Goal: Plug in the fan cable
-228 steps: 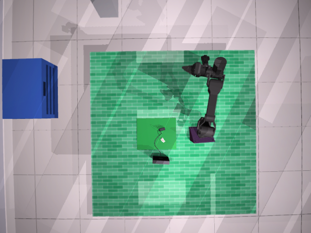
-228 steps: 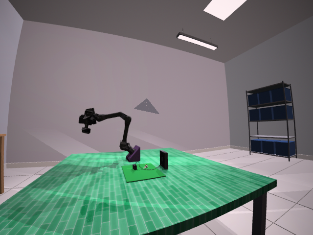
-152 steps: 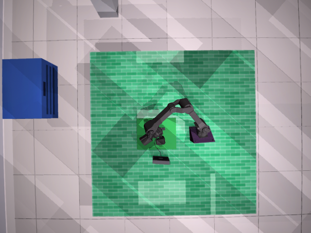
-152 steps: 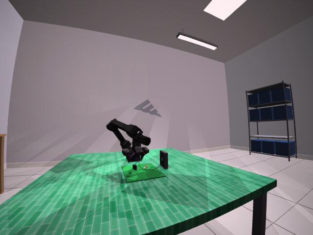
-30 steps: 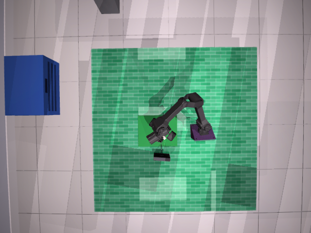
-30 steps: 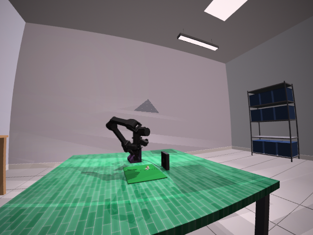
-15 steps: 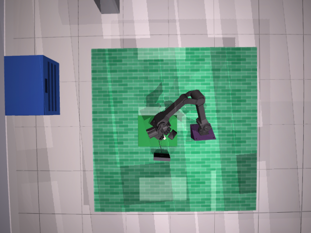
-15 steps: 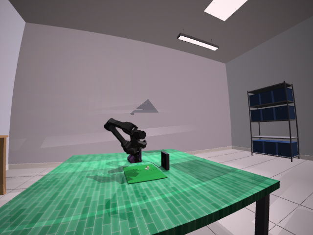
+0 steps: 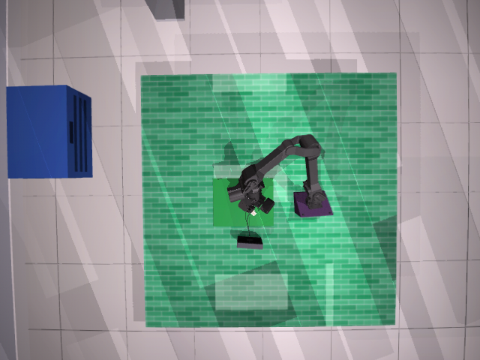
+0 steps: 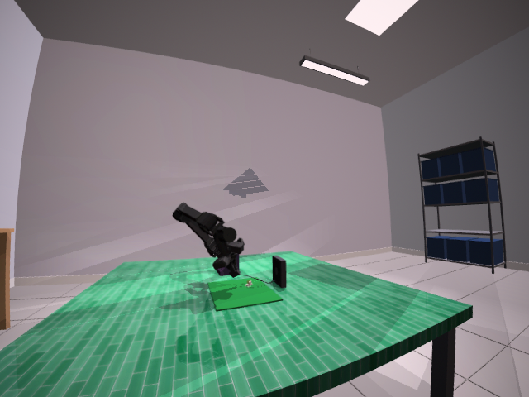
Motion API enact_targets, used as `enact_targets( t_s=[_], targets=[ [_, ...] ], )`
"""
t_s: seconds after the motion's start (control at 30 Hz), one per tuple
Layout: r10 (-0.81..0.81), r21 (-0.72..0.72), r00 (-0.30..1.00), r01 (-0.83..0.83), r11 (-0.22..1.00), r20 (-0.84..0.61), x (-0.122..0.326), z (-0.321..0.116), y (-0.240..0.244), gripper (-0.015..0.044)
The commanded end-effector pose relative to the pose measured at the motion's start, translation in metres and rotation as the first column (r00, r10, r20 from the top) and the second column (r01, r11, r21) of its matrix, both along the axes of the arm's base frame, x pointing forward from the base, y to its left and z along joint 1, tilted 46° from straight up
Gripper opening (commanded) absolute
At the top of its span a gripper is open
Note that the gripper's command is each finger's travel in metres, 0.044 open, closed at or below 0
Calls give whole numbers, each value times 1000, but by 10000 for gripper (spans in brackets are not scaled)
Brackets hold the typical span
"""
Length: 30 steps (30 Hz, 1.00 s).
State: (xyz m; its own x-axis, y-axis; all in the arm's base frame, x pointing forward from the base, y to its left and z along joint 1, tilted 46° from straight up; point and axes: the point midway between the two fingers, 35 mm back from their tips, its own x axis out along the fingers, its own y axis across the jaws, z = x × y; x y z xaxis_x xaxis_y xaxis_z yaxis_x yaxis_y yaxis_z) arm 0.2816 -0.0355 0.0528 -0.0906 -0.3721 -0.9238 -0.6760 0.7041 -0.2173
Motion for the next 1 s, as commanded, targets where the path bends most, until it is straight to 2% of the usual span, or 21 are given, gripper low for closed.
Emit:
enact_targets(
  t_s=[0.0,0.97],
  targets=[
    [5,53,1000,-6,999,21,-1,-1,-1,0],
    [53,390,962,-158,907,266,-3,-8,-7,0]
  ],
)
